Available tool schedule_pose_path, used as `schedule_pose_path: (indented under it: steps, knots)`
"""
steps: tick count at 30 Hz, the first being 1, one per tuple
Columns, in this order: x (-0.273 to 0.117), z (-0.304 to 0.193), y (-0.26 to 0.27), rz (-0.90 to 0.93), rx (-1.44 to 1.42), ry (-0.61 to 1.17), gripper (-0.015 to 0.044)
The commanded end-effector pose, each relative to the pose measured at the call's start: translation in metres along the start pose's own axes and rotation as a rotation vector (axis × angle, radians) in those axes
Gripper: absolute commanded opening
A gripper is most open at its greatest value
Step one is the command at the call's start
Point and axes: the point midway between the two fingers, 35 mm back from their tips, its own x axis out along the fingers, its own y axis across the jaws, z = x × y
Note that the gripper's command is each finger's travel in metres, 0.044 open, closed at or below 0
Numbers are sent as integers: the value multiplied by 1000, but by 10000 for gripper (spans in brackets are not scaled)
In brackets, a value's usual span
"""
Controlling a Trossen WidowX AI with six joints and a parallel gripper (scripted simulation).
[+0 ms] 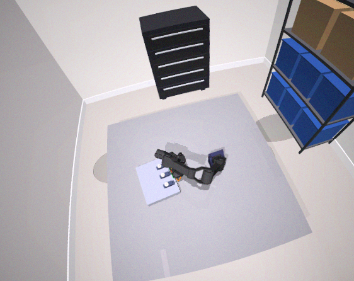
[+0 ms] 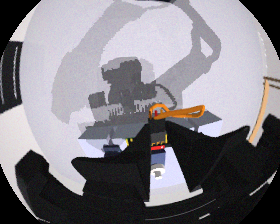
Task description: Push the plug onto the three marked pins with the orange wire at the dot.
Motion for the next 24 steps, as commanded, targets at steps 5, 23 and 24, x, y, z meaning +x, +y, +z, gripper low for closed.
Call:
schedule_pose_path:
  steps: [5, 23, 24]
  knots:
    - [0, -7, -1, -4, 4, 4, 0]
    - [-55, -5, 2, -2, 4, 3, 420]
    - [-58, -5, 2, -3, 4, 3, 440]
